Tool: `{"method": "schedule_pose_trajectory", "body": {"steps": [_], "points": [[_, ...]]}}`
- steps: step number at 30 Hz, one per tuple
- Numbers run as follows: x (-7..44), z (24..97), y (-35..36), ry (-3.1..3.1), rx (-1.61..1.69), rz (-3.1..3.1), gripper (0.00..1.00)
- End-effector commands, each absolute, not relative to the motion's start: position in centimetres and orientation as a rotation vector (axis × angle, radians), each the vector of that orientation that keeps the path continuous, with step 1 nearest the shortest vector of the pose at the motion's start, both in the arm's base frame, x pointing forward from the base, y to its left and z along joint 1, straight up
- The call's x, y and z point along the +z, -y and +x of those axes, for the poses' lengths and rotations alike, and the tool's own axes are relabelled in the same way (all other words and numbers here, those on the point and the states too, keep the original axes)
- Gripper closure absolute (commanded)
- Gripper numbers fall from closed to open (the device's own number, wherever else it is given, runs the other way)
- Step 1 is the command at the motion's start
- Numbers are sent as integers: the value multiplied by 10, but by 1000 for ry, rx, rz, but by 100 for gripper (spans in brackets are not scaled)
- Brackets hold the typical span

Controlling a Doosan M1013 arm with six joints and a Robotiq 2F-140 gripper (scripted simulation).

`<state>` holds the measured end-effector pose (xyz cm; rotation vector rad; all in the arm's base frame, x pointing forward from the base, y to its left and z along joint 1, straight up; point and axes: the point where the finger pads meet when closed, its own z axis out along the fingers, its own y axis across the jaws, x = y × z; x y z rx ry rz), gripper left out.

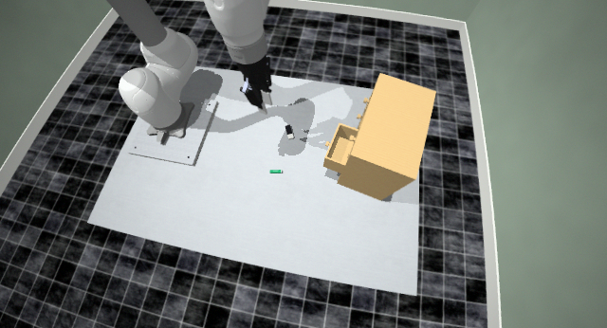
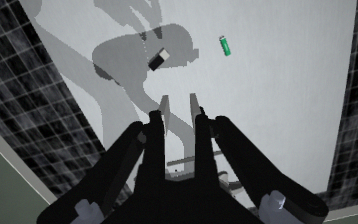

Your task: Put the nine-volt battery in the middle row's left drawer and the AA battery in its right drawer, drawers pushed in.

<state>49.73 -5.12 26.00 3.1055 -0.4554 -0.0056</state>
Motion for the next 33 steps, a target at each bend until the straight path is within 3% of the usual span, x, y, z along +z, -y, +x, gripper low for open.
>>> {"method": "schedule_pose_trajectory", "body": {"steps": [1,14,17,21,26,33], "points": [[260,497,51,455,-6,3106,80],[254,500,56,433,-6,3109,80],[201,516,100,239,-6,3130,80],[174,521,122,143,-6,3136,80],[105,523,179,-106,-7,3138,80],[87,521,194,-172,-7,3135,83]]}}
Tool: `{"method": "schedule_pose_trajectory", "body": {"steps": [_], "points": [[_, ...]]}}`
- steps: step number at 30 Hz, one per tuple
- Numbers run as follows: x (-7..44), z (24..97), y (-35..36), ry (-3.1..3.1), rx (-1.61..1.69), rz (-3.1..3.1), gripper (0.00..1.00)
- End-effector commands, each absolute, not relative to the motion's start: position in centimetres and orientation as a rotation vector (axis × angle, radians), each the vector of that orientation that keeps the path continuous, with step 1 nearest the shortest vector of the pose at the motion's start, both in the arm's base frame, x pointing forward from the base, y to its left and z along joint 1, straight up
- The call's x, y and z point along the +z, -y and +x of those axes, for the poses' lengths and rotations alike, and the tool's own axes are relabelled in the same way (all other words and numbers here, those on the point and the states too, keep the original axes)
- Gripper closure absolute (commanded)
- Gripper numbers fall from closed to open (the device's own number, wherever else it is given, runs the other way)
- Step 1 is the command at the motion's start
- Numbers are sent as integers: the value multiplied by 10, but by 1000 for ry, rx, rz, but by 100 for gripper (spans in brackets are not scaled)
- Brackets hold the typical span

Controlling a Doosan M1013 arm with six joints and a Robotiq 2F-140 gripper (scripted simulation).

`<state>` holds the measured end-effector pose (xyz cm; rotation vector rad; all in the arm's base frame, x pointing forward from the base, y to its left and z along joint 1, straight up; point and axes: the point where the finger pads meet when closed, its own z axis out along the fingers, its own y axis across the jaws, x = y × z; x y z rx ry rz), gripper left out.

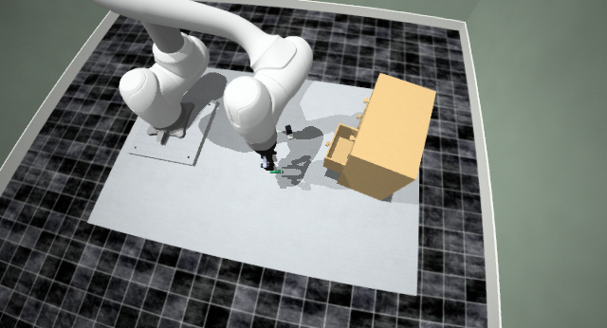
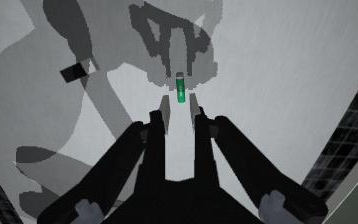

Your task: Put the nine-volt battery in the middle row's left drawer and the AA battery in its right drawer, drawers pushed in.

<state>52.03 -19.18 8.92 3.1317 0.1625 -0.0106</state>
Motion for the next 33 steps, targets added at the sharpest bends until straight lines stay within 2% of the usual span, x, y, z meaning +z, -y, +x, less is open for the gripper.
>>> {"method": "schedule_pose_trajectory", "body": {"steps": [1,33], "points": [[87,521,194,-172,-7,3135,83],[75,521,194,-172,-7,3135,83]]}}
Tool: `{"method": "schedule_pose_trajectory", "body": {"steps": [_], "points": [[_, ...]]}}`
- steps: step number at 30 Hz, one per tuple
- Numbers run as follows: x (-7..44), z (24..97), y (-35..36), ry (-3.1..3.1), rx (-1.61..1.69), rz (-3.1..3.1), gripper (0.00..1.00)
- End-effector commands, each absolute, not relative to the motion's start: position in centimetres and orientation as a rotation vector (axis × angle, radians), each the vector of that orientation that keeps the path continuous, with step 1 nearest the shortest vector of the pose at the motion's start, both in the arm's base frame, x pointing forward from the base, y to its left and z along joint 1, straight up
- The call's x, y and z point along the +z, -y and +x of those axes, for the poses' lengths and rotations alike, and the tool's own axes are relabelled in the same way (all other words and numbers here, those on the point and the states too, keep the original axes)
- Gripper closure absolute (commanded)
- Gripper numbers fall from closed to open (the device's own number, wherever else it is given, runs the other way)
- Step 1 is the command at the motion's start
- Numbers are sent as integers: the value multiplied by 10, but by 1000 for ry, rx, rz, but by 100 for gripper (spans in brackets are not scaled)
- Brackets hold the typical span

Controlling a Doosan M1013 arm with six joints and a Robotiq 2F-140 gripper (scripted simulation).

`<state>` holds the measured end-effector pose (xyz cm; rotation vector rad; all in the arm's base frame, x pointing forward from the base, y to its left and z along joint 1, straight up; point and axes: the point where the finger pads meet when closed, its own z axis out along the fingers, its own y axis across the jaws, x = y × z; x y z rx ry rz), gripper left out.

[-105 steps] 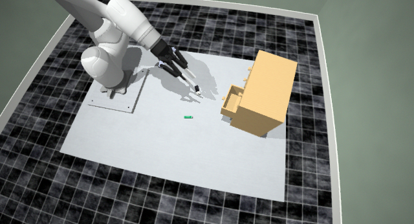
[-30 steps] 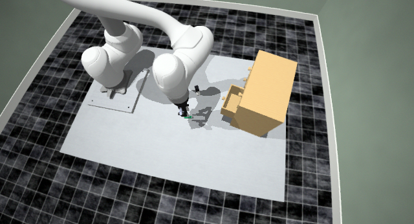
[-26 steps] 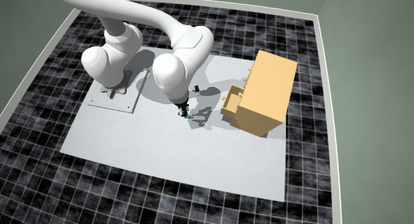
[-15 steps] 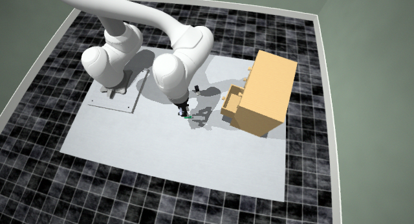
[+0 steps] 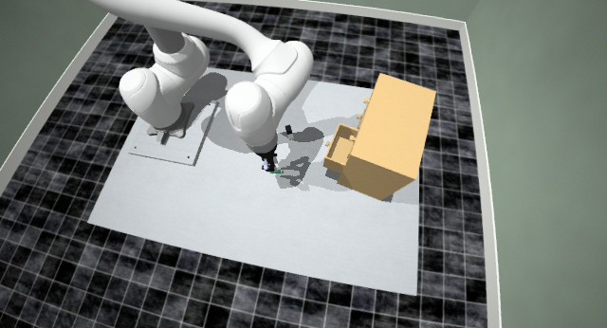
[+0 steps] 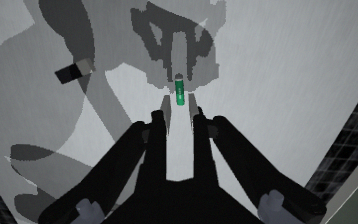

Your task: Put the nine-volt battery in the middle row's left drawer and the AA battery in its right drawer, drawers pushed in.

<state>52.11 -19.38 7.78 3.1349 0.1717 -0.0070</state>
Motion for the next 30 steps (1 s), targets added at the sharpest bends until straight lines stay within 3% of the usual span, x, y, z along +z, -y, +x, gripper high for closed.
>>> {"method": "schedule_pose_trajectory", "body": {"steps": [1,30], "points": [[73,521,194,-172,-7,3135,83],[35,521,194,-172,-7,3135,83]]}}
